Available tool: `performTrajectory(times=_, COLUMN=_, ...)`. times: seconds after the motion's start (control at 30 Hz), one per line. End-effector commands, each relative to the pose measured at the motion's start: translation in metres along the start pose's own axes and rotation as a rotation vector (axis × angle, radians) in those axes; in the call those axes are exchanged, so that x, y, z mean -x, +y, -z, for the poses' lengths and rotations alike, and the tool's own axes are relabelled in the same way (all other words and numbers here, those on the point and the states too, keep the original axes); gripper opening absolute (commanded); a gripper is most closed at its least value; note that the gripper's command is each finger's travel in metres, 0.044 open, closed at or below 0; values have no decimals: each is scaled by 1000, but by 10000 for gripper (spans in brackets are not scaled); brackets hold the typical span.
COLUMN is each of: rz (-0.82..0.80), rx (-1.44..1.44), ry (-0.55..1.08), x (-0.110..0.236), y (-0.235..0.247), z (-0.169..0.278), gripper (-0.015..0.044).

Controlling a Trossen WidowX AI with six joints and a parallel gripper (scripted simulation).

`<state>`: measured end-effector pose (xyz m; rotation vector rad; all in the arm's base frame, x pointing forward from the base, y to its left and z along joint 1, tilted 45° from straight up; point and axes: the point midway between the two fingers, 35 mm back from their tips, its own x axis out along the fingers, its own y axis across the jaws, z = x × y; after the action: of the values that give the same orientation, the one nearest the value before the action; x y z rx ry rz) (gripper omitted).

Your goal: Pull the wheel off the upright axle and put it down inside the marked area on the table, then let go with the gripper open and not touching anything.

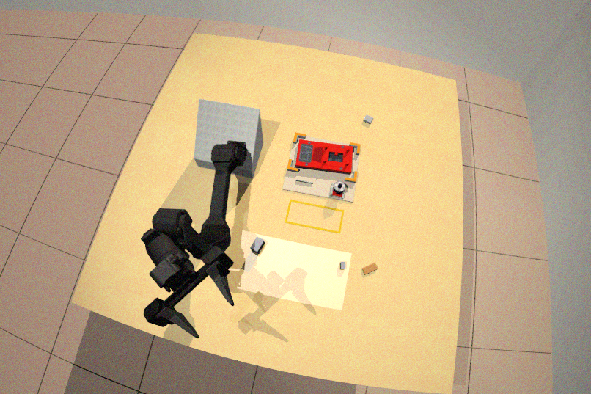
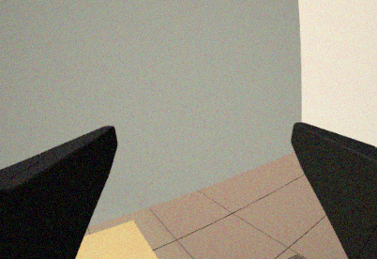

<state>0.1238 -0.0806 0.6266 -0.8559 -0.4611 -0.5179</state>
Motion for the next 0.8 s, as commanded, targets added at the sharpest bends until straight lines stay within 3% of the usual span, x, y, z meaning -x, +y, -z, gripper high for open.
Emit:
performTrajectory(times=0.0, rz=1, rx=4, ry=-1, x=0, y=0, z=-1, gripper=374)
performTrajectory(times=0.1, rz=18, rx=62, ry=-10, x=6, y=2, z=-10, gripper=300)
performTrajectory(times=0.4, rz=45, rx=125, ry=-94, x=16, y=17, z=-60, gripper=300)
performTrajectory(times=0.63, rz=30, rx=166, ry=-211, x=25, y=57, z=-124, gripper=300)
performTrajectory(times=0.77, rz=23, rx=214, ry=-225, x=25, y=77, z=-137, gripper=300)
